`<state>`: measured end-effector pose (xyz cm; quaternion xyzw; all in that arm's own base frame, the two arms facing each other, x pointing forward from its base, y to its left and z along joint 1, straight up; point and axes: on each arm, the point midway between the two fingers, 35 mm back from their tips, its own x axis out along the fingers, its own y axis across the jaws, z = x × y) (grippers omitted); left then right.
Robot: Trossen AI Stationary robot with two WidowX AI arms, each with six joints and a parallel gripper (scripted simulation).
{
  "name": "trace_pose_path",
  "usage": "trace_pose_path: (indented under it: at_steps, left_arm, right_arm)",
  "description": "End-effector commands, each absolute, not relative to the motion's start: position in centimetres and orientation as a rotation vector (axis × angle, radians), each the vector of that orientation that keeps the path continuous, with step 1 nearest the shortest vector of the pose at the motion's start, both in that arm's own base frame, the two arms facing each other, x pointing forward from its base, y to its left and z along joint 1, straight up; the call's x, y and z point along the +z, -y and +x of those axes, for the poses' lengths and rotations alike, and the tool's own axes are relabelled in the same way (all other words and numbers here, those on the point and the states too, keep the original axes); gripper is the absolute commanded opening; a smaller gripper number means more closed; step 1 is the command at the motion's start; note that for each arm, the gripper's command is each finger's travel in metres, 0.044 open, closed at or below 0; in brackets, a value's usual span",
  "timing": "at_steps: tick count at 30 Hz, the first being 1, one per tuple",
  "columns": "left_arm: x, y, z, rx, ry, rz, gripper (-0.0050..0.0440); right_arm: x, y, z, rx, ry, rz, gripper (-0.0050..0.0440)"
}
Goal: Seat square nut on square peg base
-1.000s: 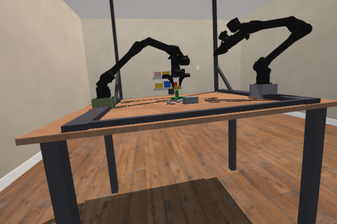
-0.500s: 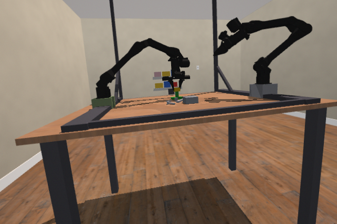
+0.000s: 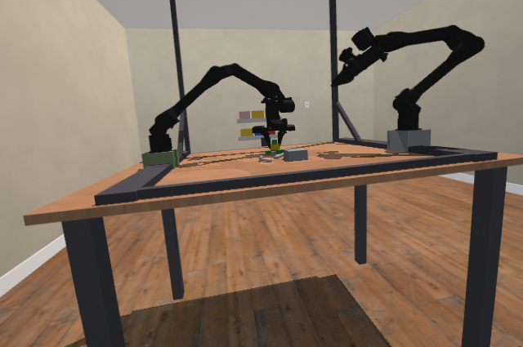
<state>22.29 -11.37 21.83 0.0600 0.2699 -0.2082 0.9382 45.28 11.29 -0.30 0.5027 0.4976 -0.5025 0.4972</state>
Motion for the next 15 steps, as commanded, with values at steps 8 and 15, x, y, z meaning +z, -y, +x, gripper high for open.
trace_pose_path:
  at_steps: [8, 15]
  left_arm:
    - [22.4, 11.4, 22.3, -0.425, -0.537, 0.118, 0.0440]
    - [22.4, 11.4, 22.3, -0.425, -0.537, 0.118, 0.0440]
  right_arm:
    - [0.5, -11.4, 45.9, -1.187, -1.184, 1.240, 0.0158]
    - [0.5, -11.4, 45.9, -1.187, -1.184, 1.240, 0.0240]
